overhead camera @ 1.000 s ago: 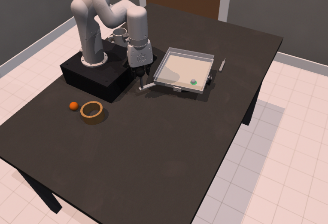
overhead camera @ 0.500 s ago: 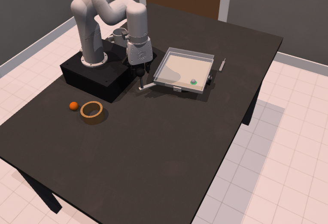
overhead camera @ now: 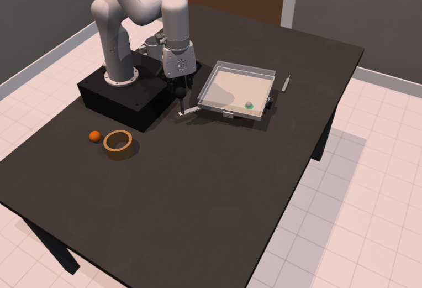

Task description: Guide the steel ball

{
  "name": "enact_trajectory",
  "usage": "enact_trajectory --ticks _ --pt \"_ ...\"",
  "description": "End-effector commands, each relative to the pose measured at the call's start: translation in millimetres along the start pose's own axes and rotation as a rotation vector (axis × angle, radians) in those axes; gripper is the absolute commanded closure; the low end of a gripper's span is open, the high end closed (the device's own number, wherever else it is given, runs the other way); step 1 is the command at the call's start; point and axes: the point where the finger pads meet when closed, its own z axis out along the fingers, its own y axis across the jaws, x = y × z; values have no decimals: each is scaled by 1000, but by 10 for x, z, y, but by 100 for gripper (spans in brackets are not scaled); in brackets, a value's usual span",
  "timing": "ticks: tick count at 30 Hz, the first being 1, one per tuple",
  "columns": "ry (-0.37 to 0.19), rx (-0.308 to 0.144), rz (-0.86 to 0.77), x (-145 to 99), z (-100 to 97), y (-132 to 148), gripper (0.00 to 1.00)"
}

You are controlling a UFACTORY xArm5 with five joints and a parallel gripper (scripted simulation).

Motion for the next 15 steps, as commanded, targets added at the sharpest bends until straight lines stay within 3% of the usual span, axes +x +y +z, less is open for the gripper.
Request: enact_trajectory --ticks 1,15 --pt "-3 -2 0 -10 -104 0 38" --pt "-3 -2 0 -13 -223 -7 38"
